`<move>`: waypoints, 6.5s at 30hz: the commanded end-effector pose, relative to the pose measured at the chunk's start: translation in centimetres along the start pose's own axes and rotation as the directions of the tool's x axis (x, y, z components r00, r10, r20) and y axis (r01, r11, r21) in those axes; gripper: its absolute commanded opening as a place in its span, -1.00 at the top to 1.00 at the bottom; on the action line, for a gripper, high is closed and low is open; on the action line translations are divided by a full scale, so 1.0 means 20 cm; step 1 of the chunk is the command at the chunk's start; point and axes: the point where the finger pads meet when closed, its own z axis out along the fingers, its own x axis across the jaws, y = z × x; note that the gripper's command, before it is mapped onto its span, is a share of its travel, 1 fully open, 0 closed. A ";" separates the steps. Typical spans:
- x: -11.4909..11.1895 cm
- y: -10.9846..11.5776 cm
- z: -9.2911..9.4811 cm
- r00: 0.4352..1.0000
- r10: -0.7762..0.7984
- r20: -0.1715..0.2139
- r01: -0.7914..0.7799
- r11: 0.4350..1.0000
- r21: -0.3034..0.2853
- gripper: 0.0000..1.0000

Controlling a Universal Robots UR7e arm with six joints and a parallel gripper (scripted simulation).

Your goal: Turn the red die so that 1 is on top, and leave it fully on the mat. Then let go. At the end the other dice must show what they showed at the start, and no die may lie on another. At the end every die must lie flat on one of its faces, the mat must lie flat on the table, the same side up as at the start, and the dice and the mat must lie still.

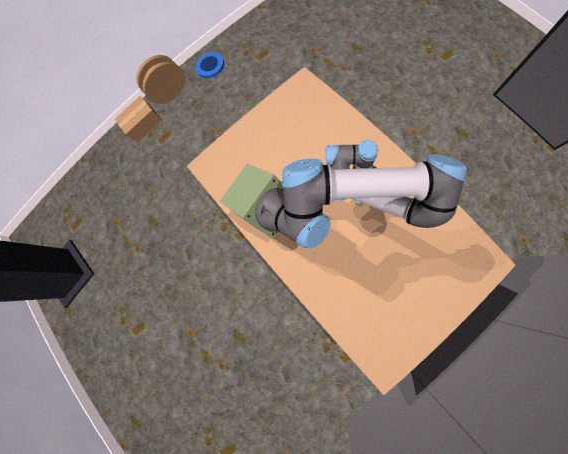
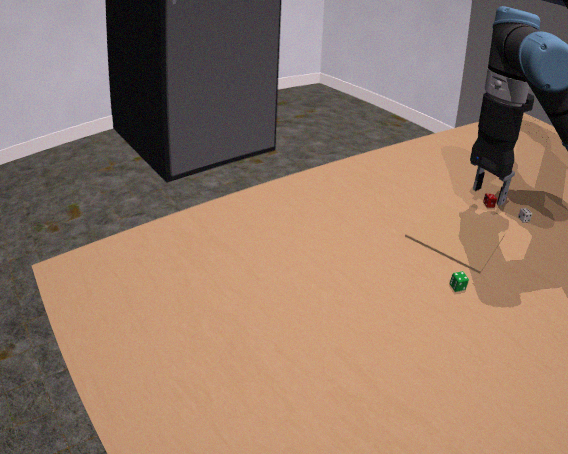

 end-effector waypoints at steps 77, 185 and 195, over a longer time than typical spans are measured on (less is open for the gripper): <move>0.41 1.07 0.00 1.000 -0.001 0.001 0.001 1.000 0.001 -1.00; 0.02 0.26 -0.51 0.916 0.400 -0.015 -0.400 0.916 -0.015 -1.00; -0.03 -0.11 -0.50 0.843 0.538 0.000 -0.538 0.843 -0.002 -1.00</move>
